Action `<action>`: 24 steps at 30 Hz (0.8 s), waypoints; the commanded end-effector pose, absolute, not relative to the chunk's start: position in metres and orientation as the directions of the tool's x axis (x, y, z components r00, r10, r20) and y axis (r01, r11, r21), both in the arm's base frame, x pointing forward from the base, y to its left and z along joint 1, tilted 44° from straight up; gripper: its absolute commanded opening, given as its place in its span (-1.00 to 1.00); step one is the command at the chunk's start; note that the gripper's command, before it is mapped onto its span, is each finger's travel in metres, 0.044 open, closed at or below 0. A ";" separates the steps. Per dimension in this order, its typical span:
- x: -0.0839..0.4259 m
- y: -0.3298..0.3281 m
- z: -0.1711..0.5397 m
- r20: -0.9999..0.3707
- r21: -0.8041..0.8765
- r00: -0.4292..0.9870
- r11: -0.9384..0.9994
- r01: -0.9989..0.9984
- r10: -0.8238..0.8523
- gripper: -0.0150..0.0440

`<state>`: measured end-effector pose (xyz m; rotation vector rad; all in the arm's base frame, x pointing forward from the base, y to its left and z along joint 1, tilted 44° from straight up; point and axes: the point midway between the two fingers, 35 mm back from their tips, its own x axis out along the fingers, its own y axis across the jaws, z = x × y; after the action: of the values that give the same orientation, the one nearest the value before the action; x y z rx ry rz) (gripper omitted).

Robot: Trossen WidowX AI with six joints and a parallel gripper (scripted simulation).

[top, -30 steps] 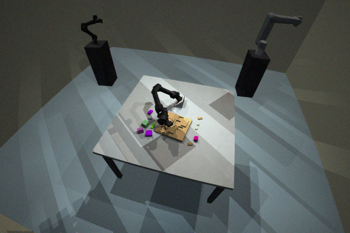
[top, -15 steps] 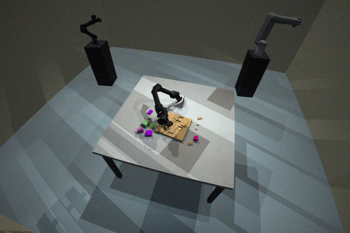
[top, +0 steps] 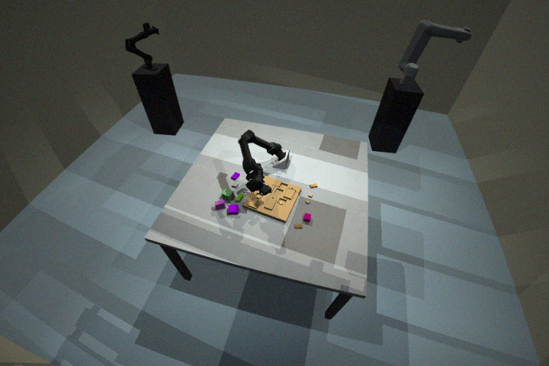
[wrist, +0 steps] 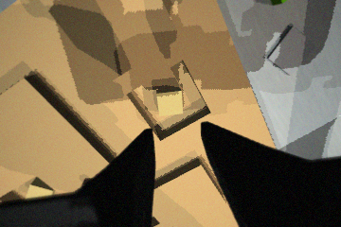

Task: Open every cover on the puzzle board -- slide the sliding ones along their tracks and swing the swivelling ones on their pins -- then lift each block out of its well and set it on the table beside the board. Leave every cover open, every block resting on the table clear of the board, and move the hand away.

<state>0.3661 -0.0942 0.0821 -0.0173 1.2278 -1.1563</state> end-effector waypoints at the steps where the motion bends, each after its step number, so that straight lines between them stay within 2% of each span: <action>1: 0.367 -0.084 0.093 -0.719 -0.561 -0.113 0.475 0.678 -0.686 0.00; 24: 0.364 -0.109 0.068 -0.718 -0.561 -0.113 0.474 0.678 -0.687 0.00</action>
<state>0.3635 -0.1081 0.0685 -0.0023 1.2268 -1.1596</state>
